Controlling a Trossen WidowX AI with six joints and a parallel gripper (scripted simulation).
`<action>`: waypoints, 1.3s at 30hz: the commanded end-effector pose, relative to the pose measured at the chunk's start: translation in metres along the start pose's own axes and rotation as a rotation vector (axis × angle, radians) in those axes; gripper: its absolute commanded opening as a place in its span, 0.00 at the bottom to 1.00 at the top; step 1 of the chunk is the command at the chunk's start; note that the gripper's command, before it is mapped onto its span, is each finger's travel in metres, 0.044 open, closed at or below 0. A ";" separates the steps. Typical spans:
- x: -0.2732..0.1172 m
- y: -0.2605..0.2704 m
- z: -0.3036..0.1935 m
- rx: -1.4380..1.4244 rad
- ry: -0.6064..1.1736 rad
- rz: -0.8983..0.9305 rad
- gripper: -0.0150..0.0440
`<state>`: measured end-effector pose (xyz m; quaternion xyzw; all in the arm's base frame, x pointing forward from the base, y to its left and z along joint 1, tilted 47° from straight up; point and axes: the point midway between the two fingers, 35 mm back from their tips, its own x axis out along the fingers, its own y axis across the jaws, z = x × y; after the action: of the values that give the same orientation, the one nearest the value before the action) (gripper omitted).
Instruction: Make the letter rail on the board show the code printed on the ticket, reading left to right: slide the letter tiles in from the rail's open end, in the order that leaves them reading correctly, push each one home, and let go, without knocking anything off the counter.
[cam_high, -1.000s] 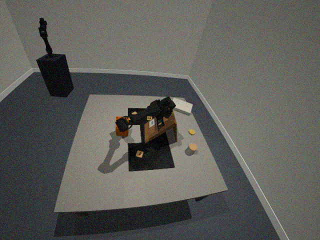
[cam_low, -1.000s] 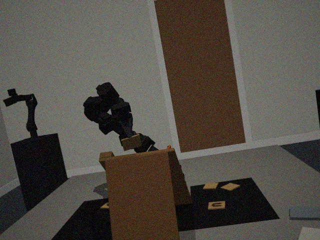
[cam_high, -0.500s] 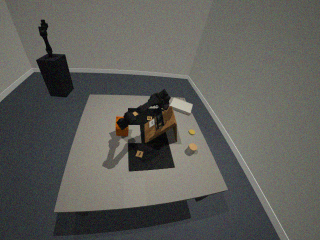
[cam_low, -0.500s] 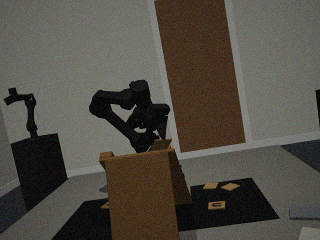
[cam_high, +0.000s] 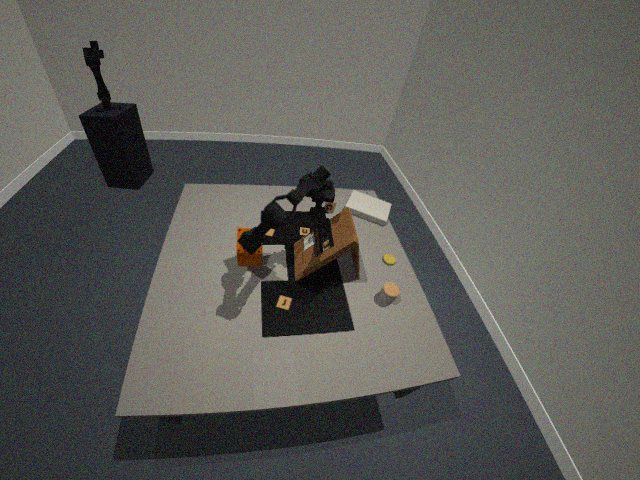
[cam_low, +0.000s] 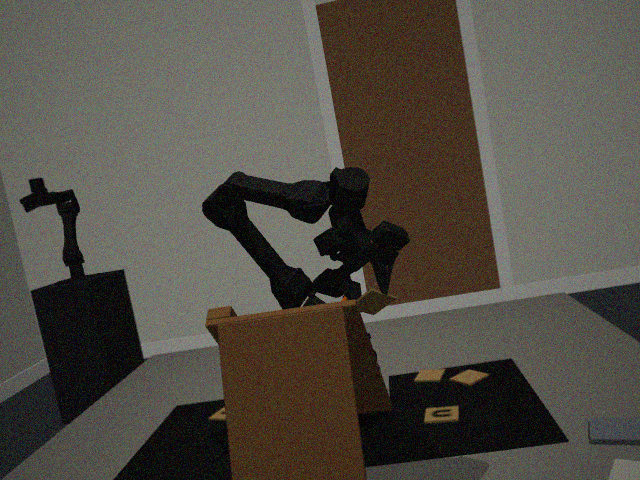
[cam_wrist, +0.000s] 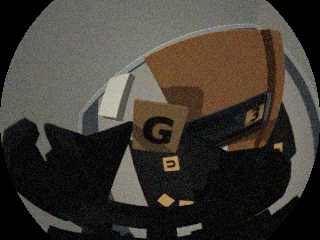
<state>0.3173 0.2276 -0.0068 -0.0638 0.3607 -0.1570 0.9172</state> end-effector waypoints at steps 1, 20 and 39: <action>0.002 0.008 -0.015 -0.092 -0.028 -0.017 0.25; 0.014 0.025 -0.106 -0.575 -0.181 -0.127 0.25; 0.063 0.021 -0.100 -0.612 -0.199 -0.138 0.25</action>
<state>0.2946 0.2311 -0.1224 -0.3694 0.2954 -0.0975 0.8756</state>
